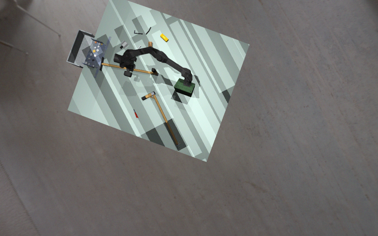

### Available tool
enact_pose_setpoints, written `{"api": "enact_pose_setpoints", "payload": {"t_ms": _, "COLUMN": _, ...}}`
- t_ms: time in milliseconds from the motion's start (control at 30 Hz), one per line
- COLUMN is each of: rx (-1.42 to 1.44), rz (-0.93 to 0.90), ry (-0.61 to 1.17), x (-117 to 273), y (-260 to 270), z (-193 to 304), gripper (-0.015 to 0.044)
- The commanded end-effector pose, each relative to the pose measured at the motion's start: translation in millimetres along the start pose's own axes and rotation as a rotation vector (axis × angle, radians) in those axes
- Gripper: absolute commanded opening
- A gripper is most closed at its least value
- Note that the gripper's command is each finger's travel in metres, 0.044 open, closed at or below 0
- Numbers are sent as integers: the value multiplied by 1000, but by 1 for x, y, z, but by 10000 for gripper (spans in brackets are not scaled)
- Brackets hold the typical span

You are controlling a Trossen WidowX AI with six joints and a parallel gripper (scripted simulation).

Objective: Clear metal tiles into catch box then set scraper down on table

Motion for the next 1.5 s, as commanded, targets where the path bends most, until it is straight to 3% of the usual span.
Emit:
{"api": "enact_pose_setpoints", "payload": {"t_ms": 0, "rx": 0, "rz": 0, "ry": 0, "x": 0, "y": 0, "z": 0, "gripper": 0}}
{"api": "enact_pose_setpoints", "payload": {"t_ms": 1267, "rx": 0, "rz": 0, "ry": 0, "x": 0, "y": 0, "z": 0, "gripper": 0}}
{"api": "enact_pose_setpoints", "payload": {"t_ms": 1467, "rx": 10, "rz": 4, "ry": -42, "x": 18, "y": 2, "z": 0, "gripper": 157}}
Point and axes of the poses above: the point midway between the two fingers, 35 mm back from their tips, its own x axis back along the fingers, its own y axis across the jaws, z = x × y, the point moved 8 cm from there along x, back along the fingers, and after that the axes turned 6 degrees about -x, right-handed, at the moved point
